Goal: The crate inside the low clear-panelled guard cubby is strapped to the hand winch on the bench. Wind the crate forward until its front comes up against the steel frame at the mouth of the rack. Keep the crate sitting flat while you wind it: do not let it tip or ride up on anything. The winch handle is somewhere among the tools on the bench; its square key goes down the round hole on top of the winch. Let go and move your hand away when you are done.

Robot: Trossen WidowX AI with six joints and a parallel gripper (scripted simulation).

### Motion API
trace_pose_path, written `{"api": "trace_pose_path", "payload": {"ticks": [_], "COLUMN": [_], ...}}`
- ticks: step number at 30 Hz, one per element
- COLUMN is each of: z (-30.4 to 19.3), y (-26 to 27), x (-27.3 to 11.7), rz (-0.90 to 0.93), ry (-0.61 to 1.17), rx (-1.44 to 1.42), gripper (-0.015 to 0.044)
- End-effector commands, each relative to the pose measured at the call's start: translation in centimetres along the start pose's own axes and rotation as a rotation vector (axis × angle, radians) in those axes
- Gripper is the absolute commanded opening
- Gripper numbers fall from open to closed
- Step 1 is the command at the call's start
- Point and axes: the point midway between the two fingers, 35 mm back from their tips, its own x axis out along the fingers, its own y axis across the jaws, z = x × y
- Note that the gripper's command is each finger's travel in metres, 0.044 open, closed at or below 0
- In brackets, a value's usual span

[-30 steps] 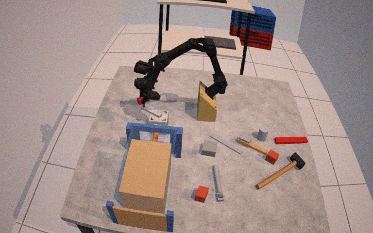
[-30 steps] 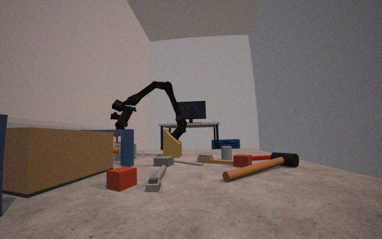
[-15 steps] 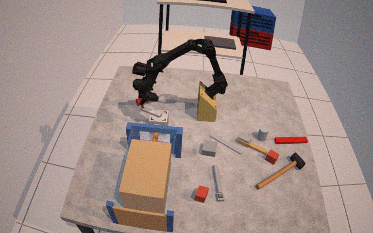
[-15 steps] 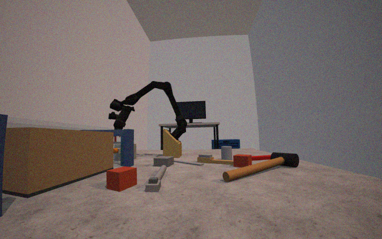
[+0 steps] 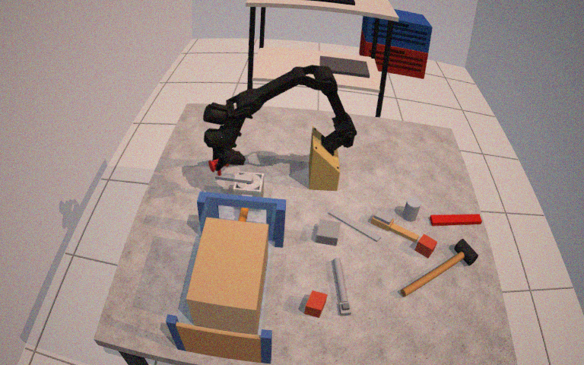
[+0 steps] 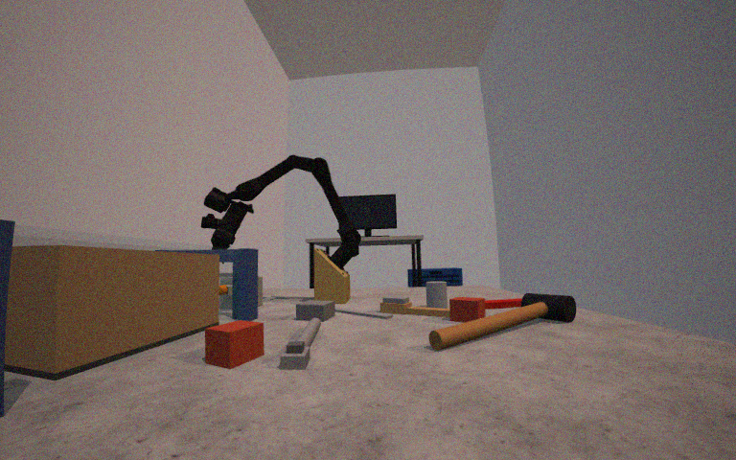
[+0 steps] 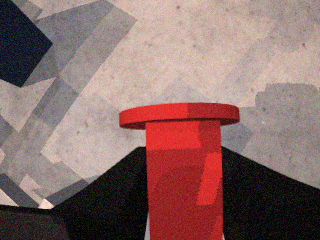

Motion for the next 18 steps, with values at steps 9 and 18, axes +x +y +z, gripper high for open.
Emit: {"api": "trace_pose_path", "payload": {"ticks": [9, 18], "z": [1.2, 1.7], "y": [2.3, 3.5], "x": [0.8, 1.0], "rz": [0.017, 0.018], "ry": [-0.006, -0.006], "rx": [-0.012, -0.012], "gripper": [0.0000, 0.0000]}}
